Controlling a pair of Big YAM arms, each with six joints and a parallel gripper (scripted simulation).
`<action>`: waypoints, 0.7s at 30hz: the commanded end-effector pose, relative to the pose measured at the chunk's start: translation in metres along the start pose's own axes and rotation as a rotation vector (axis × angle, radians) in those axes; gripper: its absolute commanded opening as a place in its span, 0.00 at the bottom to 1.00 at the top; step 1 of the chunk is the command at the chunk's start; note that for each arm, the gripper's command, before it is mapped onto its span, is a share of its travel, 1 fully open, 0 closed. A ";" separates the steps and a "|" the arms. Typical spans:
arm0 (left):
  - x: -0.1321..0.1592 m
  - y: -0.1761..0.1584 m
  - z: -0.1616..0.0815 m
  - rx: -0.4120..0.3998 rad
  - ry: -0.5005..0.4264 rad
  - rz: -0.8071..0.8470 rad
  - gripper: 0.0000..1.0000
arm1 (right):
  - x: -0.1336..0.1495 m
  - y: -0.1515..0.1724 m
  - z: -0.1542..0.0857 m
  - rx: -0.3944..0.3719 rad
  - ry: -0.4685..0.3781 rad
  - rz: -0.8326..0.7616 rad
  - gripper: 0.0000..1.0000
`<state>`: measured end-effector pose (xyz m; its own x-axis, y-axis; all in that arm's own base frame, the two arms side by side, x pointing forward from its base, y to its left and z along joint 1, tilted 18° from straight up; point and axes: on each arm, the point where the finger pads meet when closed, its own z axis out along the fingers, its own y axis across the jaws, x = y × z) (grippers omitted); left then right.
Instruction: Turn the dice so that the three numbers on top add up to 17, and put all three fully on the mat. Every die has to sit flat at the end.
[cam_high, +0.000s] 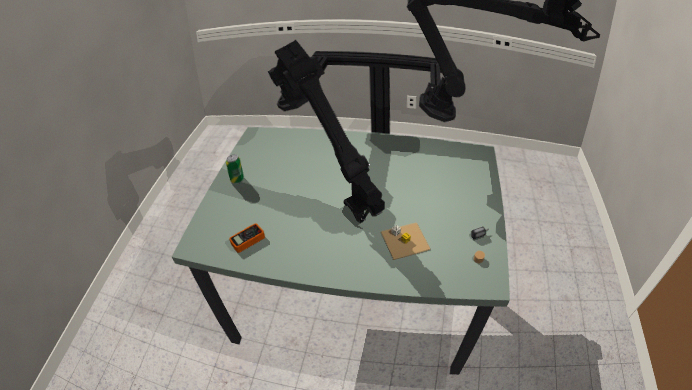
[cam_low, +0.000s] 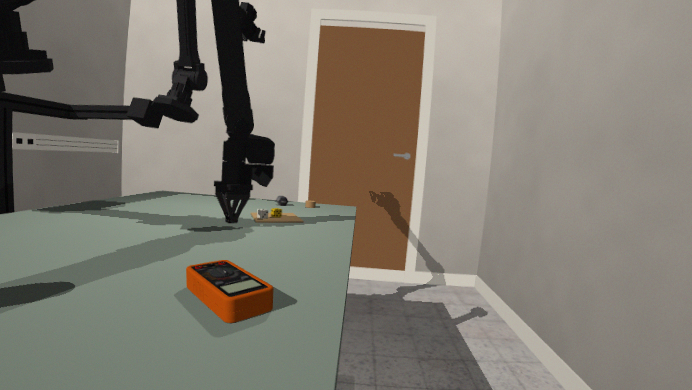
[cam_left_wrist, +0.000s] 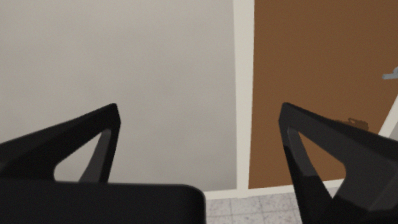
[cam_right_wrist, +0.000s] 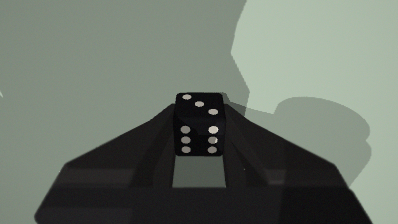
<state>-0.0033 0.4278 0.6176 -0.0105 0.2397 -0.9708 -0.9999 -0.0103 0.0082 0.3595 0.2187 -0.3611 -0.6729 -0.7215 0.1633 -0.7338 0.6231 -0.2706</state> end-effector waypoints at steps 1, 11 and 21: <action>-0.025 0.004 -0.011 -0.010 -0.059 -0.006 1.00 | -0.013 0.003 -0.036 0.004 -0.026 0.002 0.20; -0.025 0.004 -0.011 -0.010 -0.059 -0.006 1.00 | -0.011 0.003 -0.097 0.004 -0.026 0.002 0.20; -0.025 0.004 -0.011 -0.010 -0.059 -0.006 1.00 | -0.005 -0.002 -0.082 -0.002 0.004 0.018 0.20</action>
<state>-0.0033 0.4278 0.6176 -0.0105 0.2397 -0.9708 -0.9999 -0.0103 0.0082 0.3540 0.2484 -0.2795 -0.6704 -0.7258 0.1543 -0.7349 0.6207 -0.2731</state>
